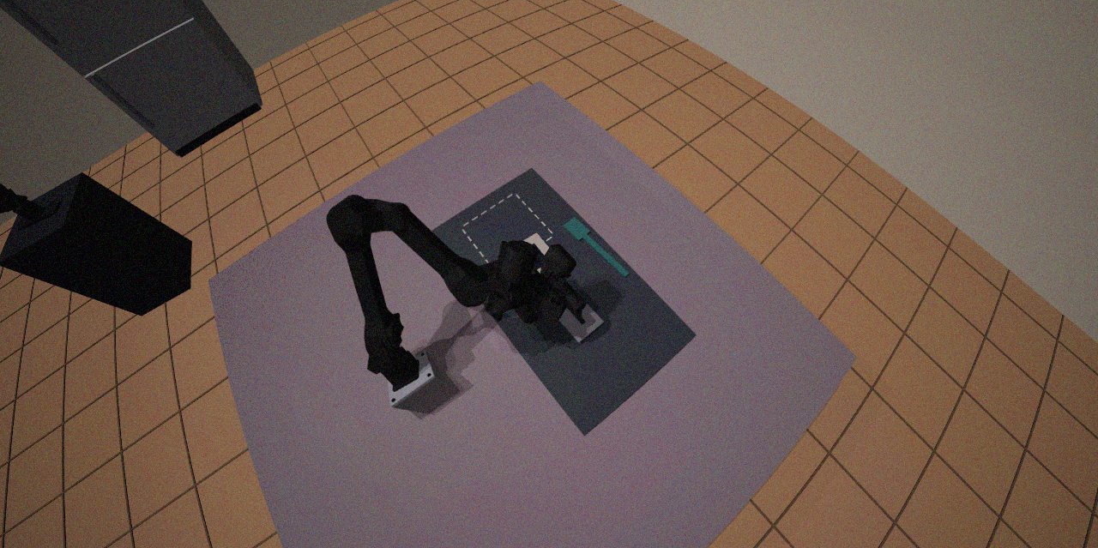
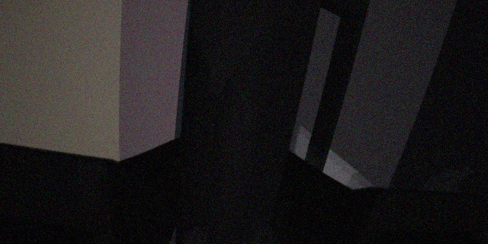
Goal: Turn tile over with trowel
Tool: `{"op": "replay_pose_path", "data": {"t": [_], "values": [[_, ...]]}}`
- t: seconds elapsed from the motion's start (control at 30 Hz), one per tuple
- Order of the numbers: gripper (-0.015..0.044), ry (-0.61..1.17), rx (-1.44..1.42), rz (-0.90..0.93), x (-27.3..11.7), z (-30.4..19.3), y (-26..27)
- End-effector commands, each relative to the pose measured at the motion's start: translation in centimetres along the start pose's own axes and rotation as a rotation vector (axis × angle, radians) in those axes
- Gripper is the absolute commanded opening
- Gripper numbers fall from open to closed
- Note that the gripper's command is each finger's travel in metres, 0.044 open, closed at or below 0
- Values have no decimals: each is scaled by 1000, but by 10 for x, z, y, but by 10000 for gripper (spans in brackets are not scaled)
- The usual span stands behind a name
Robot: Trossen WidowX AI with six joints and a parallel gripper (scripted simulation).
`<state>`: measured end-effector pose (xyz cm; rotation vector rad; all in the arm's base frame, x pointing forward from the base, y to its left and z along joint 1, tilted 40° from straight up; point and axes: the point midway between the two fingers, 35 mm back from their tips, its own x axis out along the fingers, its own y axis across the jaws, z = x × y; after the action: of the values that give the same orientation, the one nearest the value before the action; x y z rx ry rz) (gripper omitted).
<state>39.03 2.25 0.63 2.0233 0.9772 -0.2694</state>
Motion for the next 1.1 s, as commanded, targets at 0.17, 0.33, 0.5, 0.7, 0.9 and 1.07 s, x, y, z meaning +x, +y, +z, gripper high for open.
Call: {"op": "replay_pose_path", "data": {"t": [0.17, 0.33, 0.5, 0.7, 0.9, 1.07], "values": [[0, 23, 26, 25, -17, -3, 25], [0, 23, 26, 25, -26, -13, 36], [0, 23, 27, 25, -31, -21, 42], [0, 23, 27, 25, -38, -37, 49], [0, 23, 28, 25, -41, -56, 54], [0, 24, 28, 25, -42, -75, 54]]}}
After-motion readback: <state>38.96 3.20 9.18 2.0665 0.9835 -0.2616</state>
